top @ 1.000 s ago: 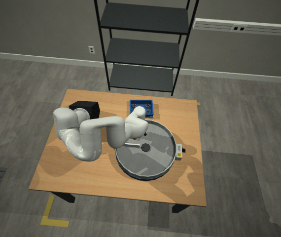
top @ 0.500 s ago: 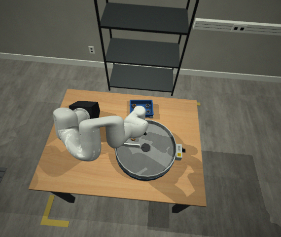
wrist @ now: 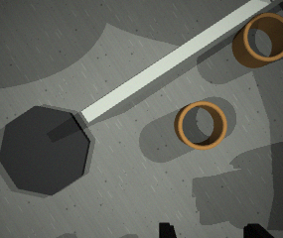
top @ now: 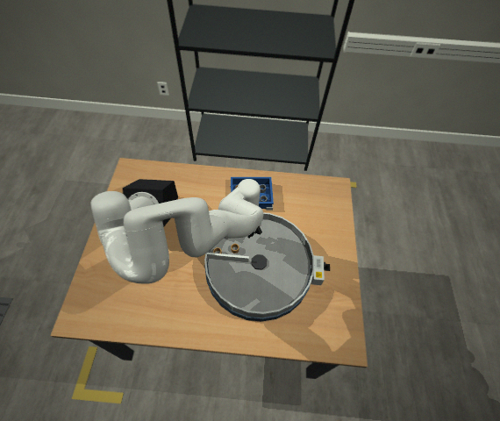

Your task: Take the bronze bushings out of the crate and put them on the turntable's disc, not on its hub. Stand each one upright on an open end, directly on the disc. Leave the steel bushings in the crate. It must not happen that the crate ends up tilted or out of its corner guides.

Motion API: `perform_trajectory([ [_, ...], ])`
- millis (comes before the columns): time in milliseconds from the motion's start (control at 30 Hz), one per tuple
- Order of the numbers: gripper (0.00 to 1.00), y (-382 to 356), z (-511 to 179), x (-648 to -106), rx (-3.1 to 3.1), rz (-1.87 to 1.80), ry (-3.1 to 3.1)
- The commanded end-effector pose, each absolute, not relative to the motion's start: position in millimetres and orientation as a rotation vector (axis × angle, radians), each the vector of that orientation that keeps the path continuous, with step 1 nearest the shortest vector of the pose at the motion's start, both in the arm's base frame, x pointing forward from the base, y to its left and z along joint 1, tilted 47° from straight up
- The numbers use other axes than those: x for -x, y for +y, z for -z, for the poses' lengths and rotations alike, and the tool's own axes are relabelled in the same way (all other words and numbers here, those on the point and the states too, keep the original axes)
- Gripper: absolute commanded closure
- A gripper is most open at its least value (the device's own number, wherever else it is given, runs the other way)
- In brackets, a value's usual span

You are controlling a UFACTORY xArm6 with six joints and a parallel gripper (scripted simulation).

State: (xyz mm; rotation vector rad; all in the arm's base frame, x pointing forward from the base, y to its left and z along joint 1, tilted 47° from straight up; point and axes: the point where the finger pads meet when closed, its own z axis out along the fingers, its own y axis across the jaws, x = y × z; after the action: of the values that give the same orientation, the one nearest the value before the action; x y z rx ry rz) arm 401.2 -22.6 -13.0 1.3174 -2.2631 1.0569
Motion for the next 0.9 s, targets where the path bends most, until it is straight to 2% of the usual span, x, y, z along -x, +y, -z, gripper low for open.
perform_trajectory([
  [0, 0.58, -17, 7, -401, -1.318, -1.058, -2.264],
  [867, 0.59, -1, 25, -396, -1.251, -1.079, -2.324],
])
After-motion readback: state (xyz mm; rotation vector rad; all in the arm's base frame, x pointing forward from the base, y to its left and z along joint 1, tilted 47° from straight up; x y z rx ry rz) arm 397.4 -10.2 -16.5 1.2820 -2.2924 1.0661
